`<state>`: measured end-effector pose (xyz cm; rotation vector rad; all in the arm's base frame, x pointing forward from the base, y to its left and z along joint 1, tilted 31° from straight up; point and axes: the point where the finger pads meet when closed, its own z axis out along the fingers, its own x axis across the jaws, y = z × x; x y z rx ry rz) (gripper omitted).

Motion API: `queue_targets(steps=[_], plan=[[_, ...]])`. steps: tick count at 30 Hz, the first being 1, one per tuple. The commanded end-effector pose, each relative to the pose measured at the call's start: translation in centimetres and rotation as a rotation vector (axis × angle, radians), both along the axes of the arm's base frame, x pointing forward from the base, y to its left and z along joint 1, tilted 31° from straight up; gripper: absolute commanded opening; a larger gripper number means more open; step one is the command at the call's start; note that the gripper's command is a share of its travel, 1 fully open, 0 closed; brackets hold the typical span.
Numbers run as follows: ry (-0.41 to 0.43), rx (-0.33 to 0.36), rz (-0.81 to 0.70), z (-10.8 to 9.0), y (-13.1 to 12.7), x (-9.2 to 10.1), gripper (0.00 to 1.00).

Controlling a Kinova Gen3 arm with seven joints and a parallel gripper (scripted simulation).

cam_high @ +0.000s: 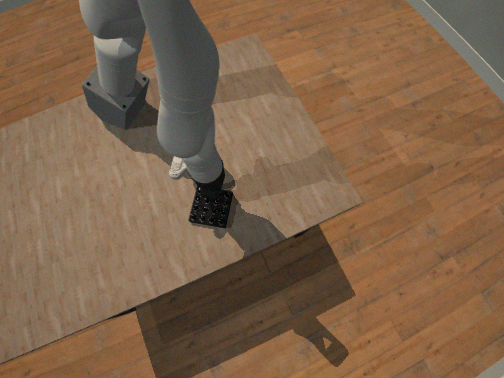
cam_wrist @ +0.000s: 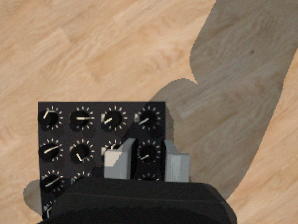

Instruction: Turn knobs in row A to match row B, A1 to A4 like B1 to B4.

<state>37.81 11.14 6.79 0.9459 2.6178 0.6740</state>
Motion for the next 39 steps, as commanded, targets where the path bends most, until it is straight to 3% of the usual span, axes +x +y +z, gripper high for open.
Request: queue_targets(steps=[1, 8, 9, 39], plan=[[-0.001, 0.000, 0.000, 0.04, -0.02, 0.02, 0.46], [-0.001, 0.000, 0.000, 0.04, -0.02, 0.02, 0.46], [-0.001, 0.000, 0.000, 0.04, -0.02, 0.02, 0.30], [-0.001, 0.000, 0.000, 0.04, -0.02, 0.02, 0.30]])
